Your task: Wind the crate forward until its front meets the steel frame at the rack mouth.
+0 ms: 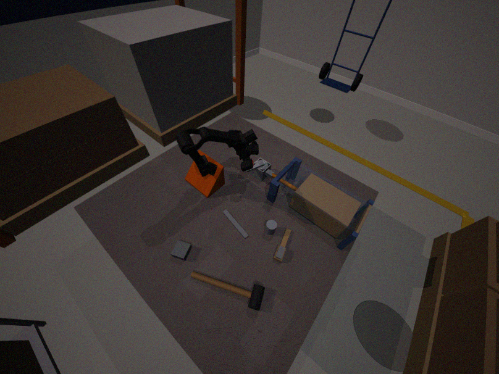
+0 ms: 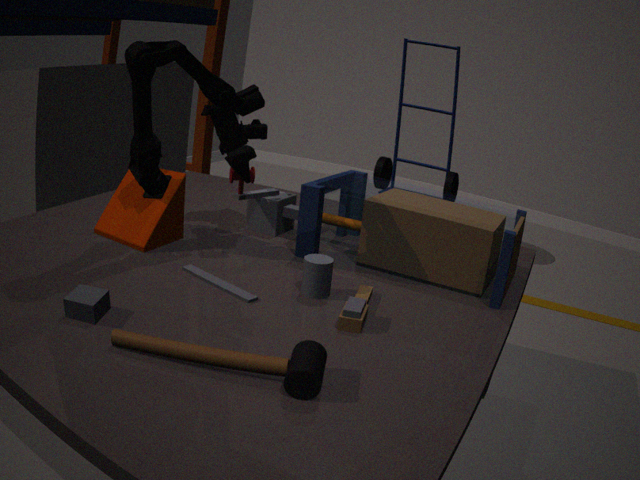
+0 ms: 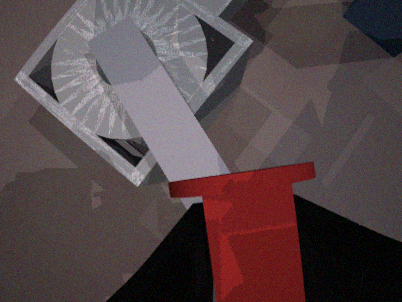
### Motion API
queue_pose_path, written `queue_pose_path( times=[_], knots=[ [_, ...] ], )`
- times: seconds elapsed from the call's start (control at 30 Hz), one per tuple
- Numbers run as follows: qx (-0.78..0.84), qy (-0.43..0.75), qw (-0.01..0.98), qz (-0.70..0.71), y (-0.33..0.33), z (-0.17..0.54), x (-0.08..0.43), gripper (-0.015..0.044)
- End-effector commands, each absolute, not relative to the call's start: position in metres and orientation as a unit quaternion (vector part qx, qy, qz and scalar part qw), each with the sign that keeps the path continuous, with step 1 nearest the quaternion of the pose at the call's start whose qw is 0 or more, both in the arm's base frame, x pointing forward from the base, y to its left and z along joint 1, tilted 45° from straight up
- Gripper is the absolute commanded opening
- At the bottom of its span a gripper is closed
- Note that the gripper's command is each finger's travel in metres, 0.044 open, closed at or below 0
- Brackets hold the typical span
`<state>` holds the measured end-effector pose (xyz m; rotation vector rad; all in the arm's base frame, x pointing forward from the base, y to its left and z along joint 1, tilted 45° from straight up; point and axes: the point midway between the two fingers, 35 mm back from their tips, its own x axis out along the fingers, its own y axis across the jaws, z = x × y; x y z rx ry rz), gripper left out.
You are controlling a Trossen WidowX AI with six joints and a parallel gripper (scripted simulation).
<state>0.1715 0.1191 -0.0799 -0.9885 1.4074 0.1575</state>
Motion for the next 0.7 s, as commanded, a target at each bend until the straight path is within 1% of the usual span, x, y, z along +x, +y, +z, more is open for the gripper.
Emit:
queue_pose_path(
  times=[0.0, 0.67],
  knots=[
    [-0.437, 0.615, 0.654, 0.059, 0.113, -0.078, 0.183, 0.0000],
    [-0.437, 0.615, 0.654, 0.059, 0.107, -0.077, 0.210, 0.0000]
  ],
)
